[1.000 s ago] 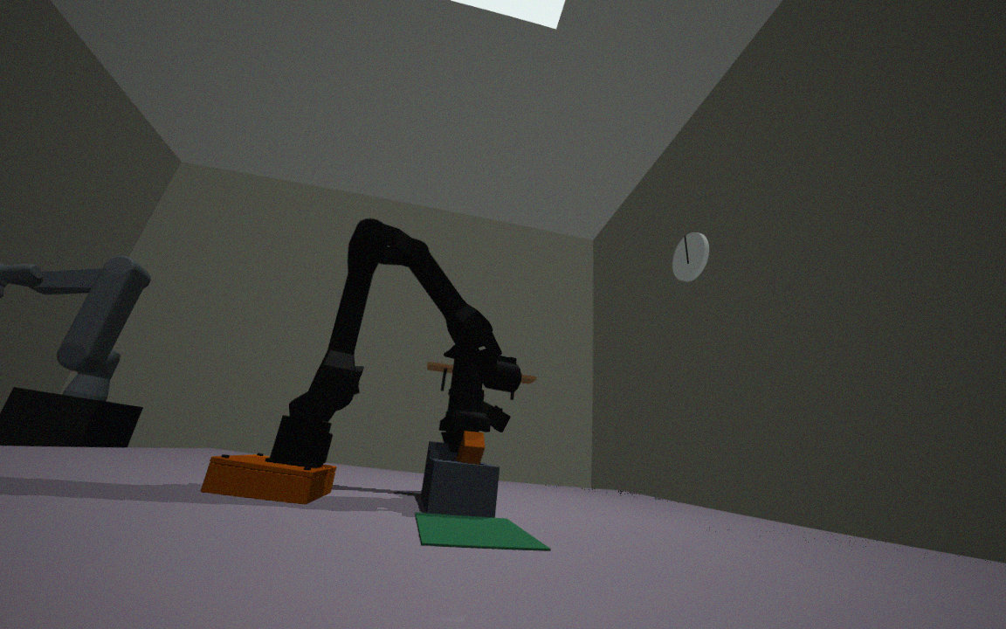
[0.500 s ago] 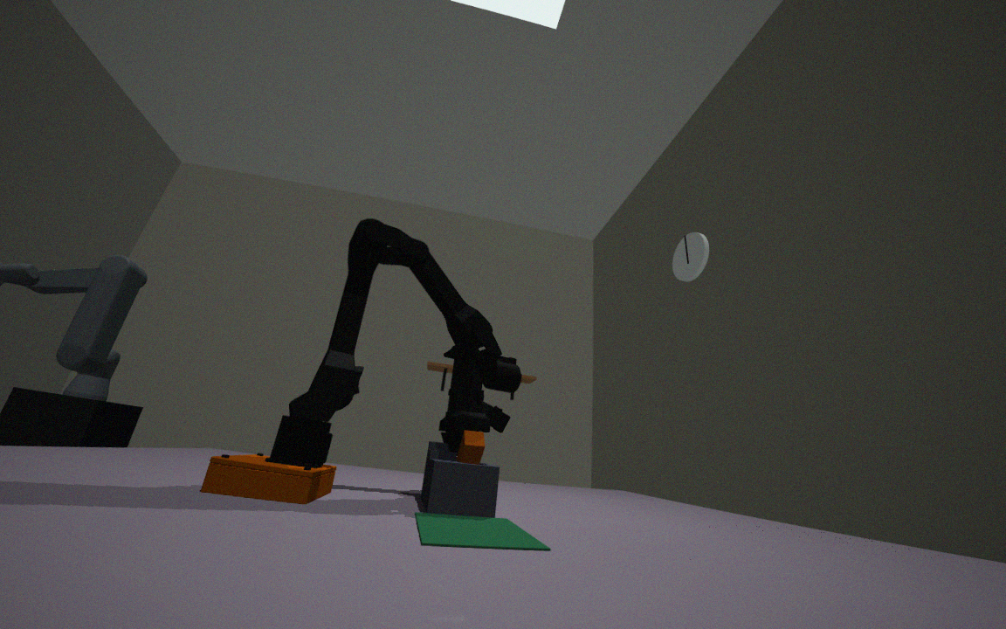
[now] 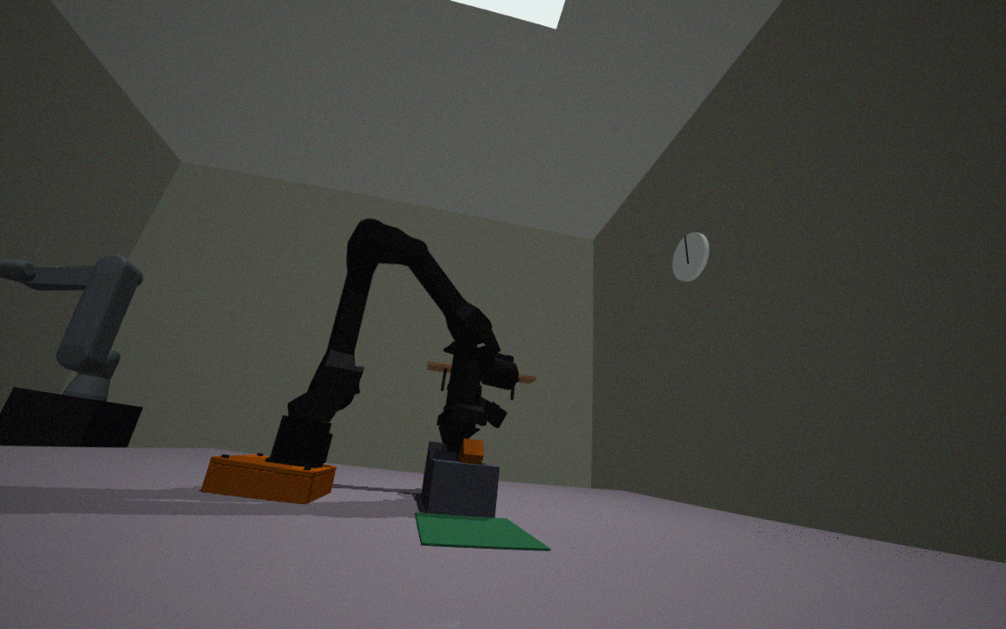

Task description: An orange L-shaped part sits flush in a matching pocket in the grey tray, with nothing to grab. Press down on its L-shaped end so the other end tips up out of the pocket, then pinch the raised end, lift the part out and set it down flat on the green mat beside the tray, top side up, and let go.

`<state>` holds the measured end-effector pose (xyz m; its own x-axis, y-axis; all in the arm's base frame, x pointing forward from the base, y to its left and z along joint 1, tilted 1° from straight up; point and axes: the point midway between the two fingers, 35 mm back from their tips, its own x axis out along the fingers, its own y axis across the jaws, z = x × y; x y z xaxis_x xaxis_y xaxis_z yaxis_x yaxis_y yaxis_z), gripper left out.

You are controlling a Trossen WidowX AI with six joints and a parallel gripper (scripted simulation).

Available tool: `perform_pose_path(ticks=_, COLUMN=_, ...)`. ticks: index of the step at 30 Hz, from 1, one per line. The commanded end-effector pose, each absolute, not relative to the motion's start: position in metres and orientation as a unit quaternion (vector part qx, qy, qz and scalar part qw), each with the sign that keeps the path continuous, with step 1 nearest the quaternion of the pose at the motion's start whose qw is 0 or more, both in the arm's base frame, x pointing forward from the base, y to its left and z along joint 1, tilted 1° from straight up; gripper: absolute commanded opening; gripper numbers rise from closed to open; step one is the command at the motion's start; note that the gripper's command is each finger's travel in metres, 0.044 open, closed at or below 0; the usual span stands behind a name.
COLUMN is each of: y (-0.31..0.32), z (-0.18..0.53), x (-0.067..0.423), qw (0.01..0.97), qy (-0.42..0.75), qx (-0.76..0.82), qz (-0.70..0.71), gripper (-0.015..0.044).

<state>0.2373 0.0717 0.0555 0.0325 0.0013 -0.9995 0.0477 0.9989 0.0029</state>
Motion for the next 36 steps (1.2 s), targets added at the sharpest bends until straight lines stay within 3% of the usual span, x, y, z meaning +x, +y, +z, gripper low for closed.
perform_pose_path(ticks=1, y=0.071, z=0.071, x=0.241, qw=0.722, qy=0.691, qx=0.019, qz=-0.019, gripper=0.0180)
perform_pose_path(ticks=9, y=0.061, z=0.152, x=0.235, qw=0.722, qy=0.691, qx=0.019, qz=-0.019, gripper=0.0180)
perform_pose_path(ticks=36, y=0.062, z=0.148, x=0.237, qw=0.724, qy=0.689, qx=0.023, qz=-0.019, gripper=0.0180)
